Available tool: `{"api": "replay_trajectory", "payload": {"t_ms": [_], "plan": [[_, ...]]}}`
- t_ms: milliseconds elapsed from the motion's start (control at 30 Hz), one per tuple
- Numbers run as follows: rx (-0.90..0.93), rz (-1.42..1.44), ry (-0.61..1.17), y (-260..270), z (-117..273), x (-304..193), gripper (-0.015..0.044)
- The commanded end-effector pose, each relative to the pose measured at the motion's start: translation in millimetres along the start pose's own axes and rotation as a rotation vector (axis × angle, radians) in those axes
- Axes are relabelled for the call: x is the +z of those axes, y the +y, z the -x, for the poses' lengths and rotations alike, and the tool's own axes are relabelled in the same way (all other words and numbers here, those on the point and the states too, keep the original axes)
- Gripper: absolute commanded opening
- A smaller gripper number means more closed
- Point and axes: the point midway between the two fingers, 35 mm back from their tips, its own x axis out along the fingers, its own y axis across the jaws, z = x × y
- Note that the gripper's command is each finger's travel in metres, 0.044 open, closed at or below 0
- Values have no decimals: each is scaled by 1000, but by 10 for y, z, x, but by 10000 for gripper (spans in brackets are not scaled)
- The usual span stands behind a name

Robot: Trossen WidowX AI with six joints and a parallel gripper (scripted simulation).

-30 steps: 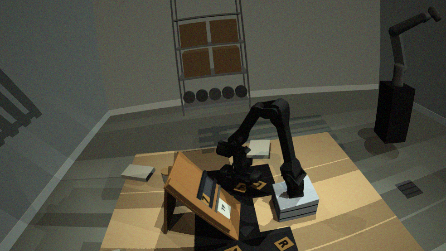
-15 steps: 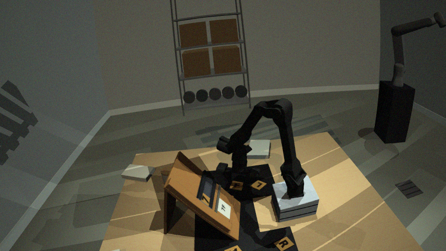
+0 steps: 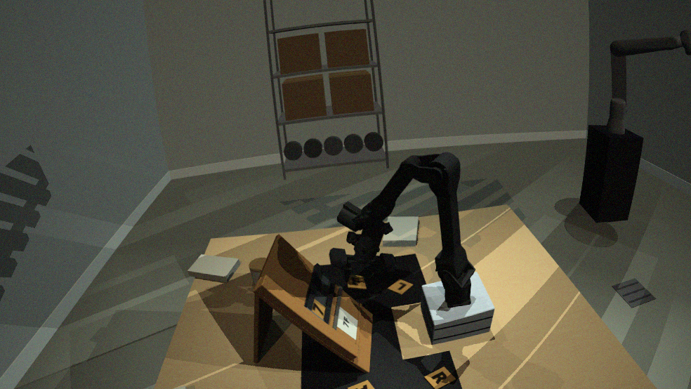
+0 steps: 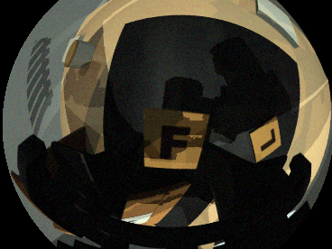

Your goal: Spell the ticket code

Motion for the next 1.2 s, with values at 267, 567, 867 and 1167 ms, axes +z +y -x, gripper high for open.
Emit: {"api": "replay_trajectory", "payload": {"t_ms": [267, 567, 867, 1167], "plan": [[147, 329, -68, 225, 141, 88, 0], [241, 595, -148, 383, 263, 146, 0], [316, 865, -254, 530, 408, 193, 0], [371, 1136, -383, 666, 571, 225, 0]]}}
